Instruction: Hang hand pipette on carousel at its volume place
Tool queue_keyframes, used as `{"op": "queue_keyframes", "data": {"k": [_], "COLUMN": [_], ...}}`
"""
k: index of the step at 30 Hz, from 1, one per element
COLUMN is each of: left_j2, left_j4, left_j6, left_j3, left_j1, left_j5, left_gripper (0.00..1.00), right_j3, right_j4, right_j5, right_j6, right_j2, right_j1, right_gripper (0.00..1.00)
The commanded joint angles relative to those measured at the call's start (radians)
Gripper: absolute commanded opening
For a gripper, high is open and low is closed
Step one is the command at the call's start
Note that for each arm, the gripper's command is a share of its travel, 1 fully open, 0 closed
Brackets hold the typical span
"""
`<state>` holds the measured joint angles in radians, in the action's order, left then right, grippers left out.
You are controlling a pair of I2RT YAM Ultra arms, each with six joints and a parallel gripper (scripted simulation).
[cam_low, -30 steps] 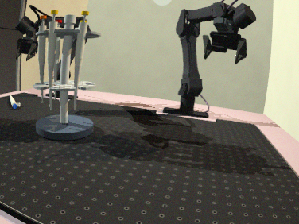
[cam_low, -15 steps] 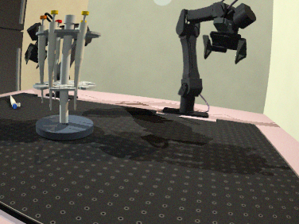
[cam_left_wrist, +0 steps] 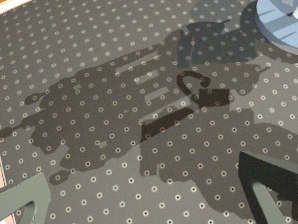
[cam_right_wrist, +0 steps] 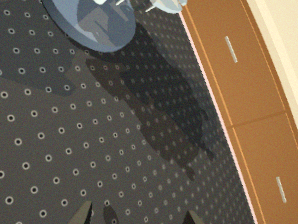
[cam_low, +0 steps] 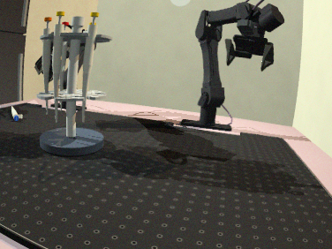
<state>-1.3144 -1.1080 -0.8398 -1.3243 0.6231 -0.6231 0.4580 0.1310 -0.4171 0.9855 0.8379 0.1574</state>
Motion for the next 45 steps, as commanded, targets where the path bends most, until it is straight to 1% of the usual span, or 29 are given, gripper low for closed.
{"op": "queue_keyframes", "data": {"k": [1,3,4,6,8,10,11,14,18,20,21,22,27,30,34,35,37,39,41,45], "left_j2": [-0.001,-0.001,-0.001,-0.001,-0.001,-0.001,-0.001,-0.001,-0.001,-0.001,-0.001,-0.001,-0.001,-0.001,-0.001,-0.001,-0.001,-0.001,-0.001,-0.001], "left_j4": [0.012,0.012,0.012,0.012,0.012,0.012,0.012,0.012,0.012,0.012,0.012,0.012,0.012,0.012,0.012,0.012,0.012,0.012,0.012,0.012], "left_j6": [-0.007,-0.007,-0.007,-0.007,-0.007,-0.007,-0.007,-0.007,-0.007,-0.007,-0.007,-0.007,-0.007,-0.007,-0.007,-0.007,-0.007,-0.007,-0.007,-0.007], "left_j3": [-0.015,-0.015,-0.015,-0.015,-0.015,-0.015,-0.015,-0.015,-0.015,-0.015,-0.015,-0.015,-0.015,-0.015,-0.015,-0.015,-0.015,-0.015,-0.015,-0.015], "left_j1": [0.009,0.009,0.009,0.009,0.009,0.009,0.009,0.009,0.009,0.009,0.009,0.009,0.009,0.009,0.009,0.009,0.009,0.009,0.009,0.009], "left_j5": [-0.021,-0.021,-0.021,-0.021,-0.021,-0.021,-0.021,-0.021,-0.021,-0.021,-0.021,-0.021,-0.021,-0.021,-0.021,-0.021,-0.021,-0.021,-0.021,-0.021], "left_gripper": [1.00,1.00,1.00,1.00,1.00,1.00,1.00,1.00,1.00,1.00,1.00,1.00,1.00,1.00,1.00,1.00,1.00,1.00,1.00,1.00], "right_j3": [-0.050,-0.050,-0.072,-0.081,-0.055,-0.055,-0.104,-0.149,-0.182,-0.182,-0.201,-0.204,-0.230,-0.206,-0.206,-0.240,-0.240,-0.240,-0.195,-0.165], "right_j4": [-0.189,-0.189,-0.233,-0.255,-0.267,-0.278,-0.322,-0.440,-0.613,-0.613,-0.703,-0.741,-0.875,-0.911,-0.934,-0.982,-0.982,-1.085,-1.170,-1.341], "right_j5": [0.102,0.102,0.137,0.148,0.154,0.158,0.184,0.252,0.344,0.344,0.386,0.404,0.434,0.437,0.437,0.460,0.460,0.502,0.541,0.608], "right_j6": [0.059,0.059,0.054,0.053,0.044,0.043,0.070,0.130,0.218,0.218,0.242,0.264,0.271,0.273,0.268,0.302,0.302,0.359,0.411,0.529], "right_j2": [0.012,0.012,0.011,0.016,0.010,0.019,0.039,0.077,0.182,0.182,0.228,0.259,0.326,0.340,0.357,0.399,0.399,0.485,0.564,0.740], "right_j1": [0.100,0.100,0.120,0.126,0.129,0.131,0.167,0.263,0.387,0.387,0.425,0.451,0.466,0.468,0.467,0.495,0.495,0.547,0.598,0.683], "right_gripper": [0.49,0.49,0.49,0.49,0.49,0.49,0.49,0.49,0.49,0.49,0.49,0.49,0.49,0.49,0.49,0.49,0.49,0.49,0.49,0.49]}}
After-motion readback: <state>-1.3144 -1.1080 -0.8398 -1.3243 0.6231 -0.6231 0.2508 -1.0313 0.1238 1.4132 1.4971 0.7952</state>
